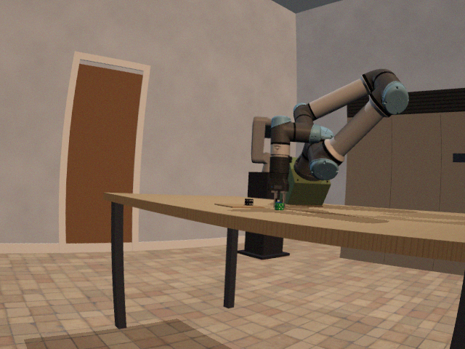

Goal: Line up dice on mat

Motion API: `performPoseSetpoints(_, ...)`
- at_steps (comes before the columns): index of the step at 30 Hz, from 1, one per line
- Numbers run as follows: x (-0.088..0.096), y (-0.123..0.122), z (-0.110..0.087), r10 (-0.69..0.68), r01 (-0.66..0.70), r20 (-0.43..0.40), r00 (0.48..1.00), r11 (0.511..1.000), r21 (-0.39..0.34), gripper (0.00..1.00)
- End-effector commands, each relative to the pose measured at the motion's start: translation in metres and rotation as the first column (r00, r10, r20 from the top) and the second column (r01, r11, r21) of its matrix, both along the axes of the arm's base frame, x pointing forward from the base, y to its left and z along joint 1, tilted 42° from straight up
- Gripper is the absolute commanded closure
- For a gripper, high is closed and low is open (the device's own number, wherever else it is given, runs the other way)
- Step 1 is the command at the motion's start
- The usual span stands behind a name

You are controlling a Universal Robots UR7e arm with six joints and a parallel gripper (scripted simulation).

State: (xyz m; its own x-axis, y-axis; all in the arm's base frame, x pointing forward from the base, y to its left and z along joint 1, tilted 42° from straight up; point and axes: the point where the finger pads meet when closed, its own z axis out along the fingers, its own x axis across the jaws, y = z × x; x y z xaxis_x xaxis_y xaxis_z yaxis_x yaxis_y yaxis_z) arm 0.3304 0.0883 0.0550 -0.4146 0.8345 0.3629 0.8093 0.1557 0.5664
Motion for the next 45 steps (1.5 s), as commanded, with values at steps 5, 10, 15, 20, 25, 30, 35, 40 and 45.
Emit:
performPoseSetpoints(5,0.0,0.0,0.0,0.0,0.0,0.001,1.0,1.0,0.0,0.51)
performPoseSetpoints(10,0.0,0.0,0.0,0.0,0.0,0.001,1.0,1.0,0.0,0.51)
performPoseSetpoints(15,0.0,0.0,0.0,0.0,0.0,0.001,1.0,1.0,0.0,0.51)
performPoseSetpoints(20,0.0,-0.001,0.001,0.0,0.0,0.001,1.0,1.0,0.0,0.51)
performPoseSetpoints(25,-0.002,-0.003,0.003,0.0,0.0,0.001,1.0,1.0,0.0,0.51)
performPoseSetpoints(30,-0.004,-0.006,0.008,0.0,0.0,0.001,1.0,1.0,0.0,0.51)
performPoseSetpoints(35,-0.006,-0.008,0.011,0.0,0.0,0.001,1.0,1.0,0.0,0.51)
performPoseSetpoints(40,-0.01,-0.013,0.019,0.0,0.0,0.001,1.0,1.0,0.0,0.51)
performPoseSetpoints(45,-0.015,-0.02,0.028,0.0,0.0,0.001,1.0,1.0,0.0,0.51)
